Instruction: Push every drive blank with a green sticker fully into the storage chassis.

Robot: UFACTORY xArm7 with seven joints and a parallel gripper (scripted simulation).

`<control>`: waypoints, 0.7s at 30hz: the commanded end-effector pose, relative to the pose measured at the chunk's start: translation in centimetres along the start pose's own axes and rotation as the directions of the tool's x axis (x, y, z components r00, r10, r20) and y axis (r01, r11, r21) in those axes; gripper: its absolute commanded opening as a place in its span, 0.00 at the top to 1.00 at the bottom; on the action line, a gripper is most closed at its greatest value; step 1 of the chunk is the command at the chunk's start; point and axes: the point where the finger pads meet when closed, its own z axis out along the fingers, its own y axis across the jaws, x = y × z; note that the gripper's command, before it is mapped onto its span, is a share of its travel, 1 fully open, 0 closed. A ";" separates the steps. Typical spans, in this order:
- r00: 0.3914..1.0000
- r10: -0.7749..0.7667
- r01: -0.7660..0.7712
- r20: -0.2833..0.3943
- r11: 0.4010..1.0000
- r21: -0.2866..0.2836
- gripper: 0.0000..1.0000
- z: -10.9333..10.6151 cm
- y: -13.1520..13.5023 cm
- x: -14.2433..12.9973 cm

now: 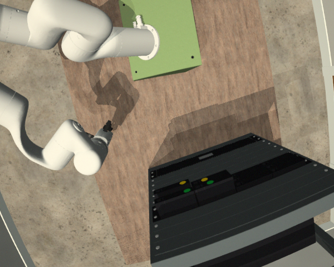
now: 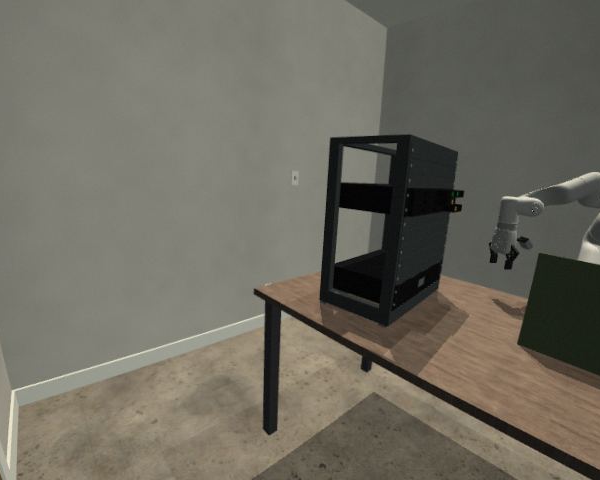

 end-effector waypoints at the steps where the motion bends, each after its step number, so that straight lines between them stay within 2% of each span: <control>1: 1.000 -0.001 0.001 0.004 1.000 0.005 0.00 -0.3 0.4 0.4; 13: 1.000 -0.008 0.008 0.008 1.000 0.010 0.00 -0.3 0.5 0.0; 21: 0.998 -0.052 0.050 0.029 0.998 0.044 0.00 -0.3 1.1 -2.6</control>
